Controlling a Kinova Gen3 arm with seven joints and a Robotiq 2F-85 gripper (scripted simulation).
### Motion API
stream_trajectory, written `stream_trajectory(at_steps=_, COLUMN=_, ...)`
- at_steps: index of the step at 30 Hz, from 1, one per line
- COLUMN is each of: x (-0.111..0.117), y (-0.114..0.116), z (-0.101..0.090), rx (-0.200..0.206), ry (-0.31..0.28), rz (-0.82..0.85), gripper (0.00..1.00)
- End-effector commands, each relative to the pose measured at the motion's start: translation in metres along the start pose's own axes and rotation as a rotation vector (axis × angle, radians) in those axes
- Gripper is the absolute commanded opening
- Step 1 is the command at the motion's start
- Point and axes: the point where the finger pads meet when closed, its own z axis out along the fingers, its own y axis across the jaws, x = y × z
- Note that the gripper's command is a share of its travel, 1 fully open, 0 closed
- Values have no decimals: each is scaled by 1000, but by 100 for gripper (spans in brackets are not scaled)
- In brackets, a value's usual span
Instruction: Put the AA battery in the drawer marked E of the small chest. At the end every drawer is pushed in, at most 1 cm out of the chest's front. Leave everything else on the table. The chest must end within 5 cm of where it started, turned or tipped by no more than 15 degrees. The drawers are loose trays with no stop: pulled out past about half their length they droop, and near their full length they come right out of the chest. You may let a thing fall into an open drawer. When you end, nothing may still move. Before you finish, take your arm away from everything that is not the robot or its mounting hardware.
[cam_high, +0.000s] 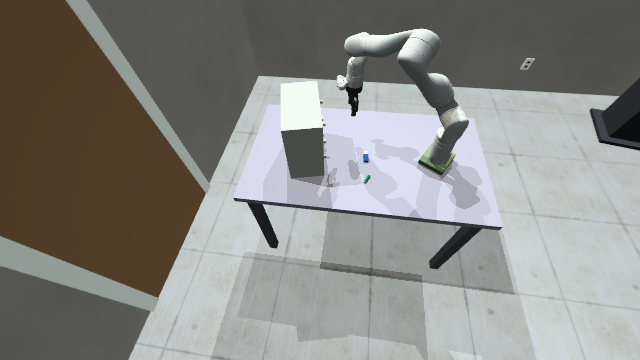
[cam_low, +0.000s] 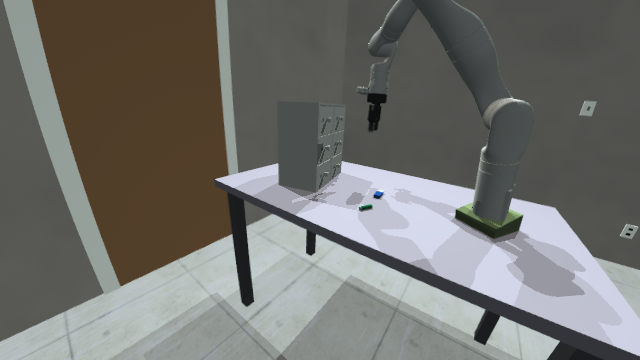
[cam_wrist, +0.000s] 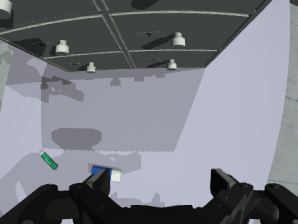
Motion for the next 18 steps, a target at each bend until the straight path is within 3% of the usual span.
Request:
stream_trajectory(at_steps=1, x=0, y=0, z=-1, rx=-2, ry=-3, rz=-1, gripper=100)
stream_trajectory(at_steps=18, x=0, y=1, z=-2, rx=-2, ry=-13, rz=-1, gripper=100)
